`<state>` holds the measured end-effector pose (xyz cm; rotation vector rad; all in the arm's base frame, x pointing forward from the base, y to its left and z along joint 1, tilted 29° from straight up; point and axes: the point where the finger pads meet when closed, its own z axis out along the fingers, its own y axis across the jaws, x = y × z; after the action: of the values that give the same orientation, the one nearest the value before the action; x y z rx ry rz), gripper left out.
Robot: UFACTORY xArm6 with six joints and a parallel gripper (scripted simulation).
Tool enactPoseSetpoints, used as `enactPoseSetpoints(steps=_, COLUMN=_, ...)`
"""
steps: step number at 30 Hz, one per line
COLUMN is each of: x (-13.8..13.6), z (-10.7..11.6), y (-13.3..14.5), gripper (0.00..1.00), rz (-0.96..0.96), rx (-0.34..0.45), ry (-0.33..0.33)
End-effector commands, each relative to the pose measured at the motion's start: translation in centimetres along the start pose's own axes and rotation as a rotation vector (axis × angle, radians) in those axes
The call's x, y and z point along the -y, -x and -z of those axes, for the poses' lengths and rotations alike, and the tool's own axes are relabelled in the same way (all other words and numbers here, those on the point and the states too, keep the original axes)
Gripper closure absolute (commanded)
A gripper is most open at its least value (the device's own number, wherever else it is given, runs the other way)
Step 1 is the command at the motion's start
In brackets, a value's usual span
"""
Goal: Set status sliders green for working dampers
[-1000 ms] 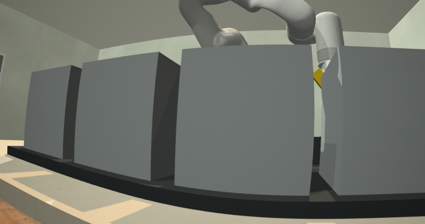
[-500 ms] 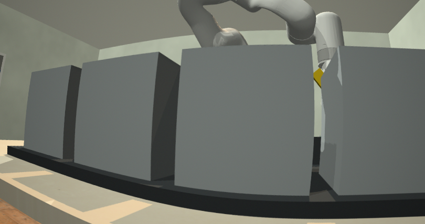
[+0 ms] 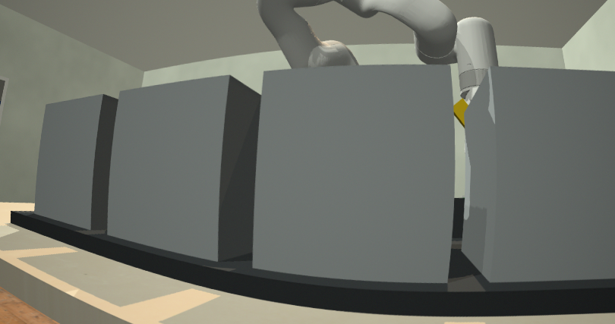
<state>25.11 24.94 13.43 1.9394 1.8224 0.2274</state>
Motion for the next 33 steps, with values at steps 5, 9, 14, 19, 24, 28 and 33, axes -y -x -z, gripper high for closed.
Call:
enactPoseSetpoints(steps=5, x=-0.1, z=0.1, y=-0.1, gripper=1.00, rz=-0.001, rx=-0.003, ry=0.001)
enactPoseSetpoints(steps=9, x=-0.1, z=0.1, y=0.1, gripper=1.00, rz=-0.001, rx=-0.003, ry=0.001)
enactPoseSetpoints(steps=14, x=-0.1, z=0.1, y=0.4, gripper=1.00, rz=-0.001, rx=-0.003, ry=0.001)
enactPoseSetpoints(steps=19, x=-0.1, z=0.1, y=0.5, gripper=1.00, rz=-0.001, rx=-0.003, ry=0.001)
enactPoseSetpoints(steps=24, x=-0.1, z=0.2, y=0.5, gripper=1.00, rz=-0.001, rx=-0.003, ry=0.001)
enactPoseSetpoints(steps=28, x=-0.1, z=0.7, y=0.5, gripper=1.00, rz=-0.001, rx=-0.003, ry=0.001)
enactPoseSetpoints(steps=33, x=-0.1, z=2.1, y=0.5, gripper=1.00, rz=-0.001, rx=-0.003, ry=0.001)
